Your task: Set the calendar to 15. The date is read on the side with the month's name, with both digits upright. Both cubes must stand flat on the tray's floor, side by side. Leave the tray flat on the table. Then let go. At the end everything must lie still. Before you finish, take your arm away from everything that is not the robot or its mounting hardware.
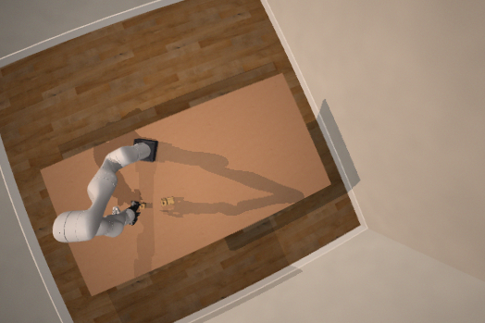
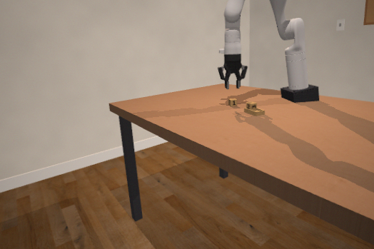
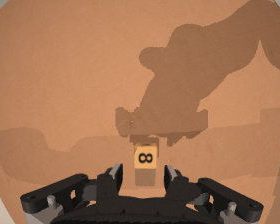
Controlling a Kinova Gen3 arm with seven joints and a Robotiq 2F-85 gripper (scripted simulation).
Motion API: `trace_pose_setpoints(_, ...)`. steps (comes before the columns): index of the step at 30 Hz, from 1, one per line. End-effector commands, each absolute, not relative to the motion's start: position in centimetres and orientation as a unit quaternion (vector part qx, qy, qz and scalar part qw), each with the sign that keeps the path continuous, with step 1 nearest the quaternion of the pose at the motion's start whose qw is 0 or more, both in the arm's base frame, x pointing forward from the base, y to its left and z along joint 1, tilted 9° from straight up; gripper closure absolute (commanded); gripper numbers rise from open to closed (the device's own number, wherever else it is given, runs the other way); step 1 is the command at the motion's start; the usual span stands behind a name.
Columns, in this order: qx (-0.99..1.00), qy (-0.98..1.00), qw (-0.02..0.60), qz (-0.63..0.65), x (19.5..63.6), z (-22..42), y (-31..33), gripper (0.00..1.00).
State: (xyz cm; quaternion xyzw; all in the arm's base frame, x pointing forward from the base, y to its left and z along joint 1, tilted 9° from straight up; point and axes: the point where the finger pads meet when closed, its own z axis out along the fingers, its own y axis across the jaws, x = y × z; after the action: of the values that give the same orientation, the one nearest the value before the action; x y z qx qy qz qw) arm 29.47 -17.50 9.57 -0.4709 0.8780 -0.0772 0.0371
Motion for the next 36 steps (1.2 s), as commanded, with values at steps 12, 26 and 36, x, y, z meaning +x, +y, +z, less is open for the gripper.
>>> trace_pose_setpoints(12, -0.468, 0.88, 0.034, -0.075, 29.4, 7.6, -17.9, 0.52)
trace_pose_setpoints(26, -0.468, 0.88, 0.034, -0.075, 29.6, 6.0, -18.1, 0.52)
trace_pose_setpoints(36, -0.468, 0.88, 0.034, -0.075, 29.7, 5.7, -18.1, 0.52)
